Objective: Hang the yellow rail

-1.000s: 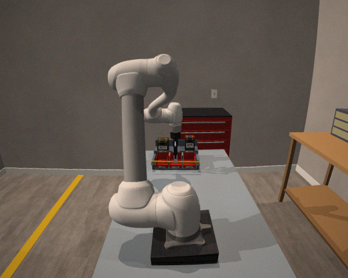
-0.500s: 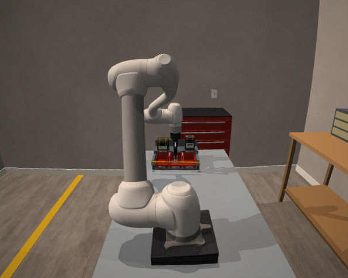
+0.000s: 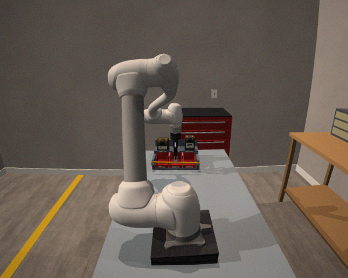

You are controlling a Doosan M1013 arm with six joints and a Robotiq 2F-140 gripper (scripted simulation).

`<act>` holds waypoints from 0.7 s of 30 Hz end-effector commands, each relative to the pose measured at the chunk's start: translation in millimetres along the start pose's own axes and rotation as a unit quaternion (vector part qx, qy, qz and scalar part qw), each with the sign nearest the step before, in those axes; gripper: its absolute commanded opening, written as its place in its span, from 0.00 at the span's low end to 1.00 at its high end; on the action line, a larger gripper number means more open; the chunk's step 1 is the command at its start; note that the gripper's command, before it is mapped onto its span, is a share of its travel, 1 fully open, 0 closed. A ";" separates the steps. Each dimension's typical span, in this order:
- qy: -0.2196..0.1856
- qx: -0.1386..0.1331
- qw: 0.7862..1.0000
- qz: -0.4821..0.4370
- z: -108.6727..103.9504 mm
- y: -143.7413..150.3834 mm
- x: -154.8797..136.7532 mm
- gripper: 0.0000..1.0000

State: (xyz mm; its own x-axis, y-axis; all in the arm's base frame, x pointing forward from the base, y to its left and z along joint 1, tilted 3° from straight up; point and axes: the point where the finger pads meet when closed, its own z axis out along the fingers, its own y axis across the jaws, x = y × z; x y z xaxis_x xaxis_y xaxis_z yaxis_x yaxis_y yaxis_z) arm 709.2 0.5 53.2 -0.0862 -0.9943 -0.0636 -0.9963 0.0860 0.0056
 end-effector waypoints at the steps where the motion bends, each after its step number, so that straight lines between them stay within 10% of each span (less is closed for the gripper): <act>1: 0.002 -0.002 1.000 -0.003 3.7 3.6 1.9 0.10; 21: 0.002 -0.002 1.000 -0.003 2.6 -11.6 -0.5 0.10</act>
State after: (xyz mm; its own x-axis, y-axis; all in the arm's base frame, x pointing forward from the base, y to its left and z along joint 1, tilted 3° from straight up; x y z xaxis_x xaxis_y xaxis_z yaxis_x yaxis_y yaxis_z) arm 717.5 -0.1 48.5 -0.0862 -0.9942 -0.0637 -0.9963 0.0857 0.0101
